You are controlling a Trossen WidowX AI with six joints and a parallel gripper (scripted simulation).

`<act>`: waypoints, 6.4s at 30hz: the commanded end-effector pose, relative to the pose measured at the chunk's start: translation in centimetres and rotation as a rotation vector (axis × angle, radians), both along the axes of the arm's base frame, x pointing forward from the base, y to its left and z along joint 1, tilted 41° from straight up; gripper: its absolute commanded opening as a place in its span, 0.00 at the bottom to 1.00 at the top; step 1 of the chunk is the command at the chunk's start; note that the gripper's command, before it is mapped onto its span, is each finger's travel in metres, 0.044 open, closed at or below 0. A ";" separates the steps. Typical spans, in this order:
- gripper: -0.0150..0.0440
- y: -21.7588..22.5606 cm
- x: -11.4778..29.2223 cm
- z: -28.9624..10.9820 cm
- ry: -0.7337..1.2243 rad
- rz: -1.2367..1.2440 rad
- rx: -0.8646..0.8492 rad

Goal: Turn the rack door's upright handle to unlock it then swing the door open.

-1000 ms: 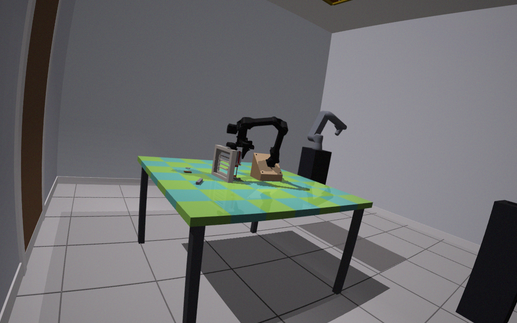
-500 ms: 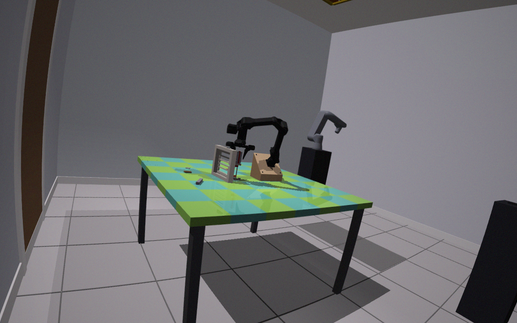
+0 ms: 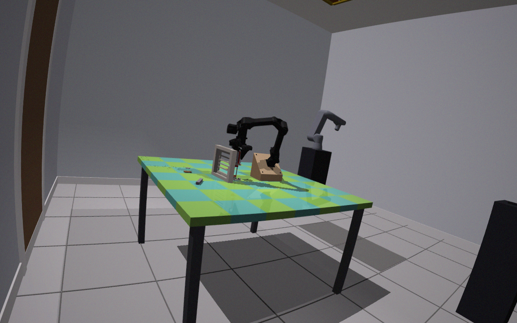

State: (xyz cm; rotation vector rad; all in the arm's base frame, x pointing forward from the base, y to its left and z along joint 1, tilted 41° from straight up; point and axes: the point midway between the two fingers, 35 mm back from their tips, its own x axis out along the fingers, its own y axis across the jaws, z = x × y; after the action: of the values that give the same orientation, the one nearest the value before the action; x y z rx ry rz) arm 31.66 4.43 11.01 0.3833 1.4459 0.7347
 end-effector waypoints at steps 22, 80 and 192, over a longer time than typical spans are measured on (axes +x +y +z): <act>0.73 0.0 0.0 0.0 0.822 -0.943 -0.049; 0.27 -0.9 -1.4 -0.7 0.932 -1.070 -0.056; 0.27 -16.2 -4.9 -13.6 -0.096 0.112 -0.008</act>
State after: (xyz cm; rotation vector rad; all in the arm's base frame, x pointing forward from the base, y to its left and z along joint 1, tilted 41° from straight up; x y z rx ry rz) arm 26.63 -11.63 -2.52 0.2684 1.3919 0.8177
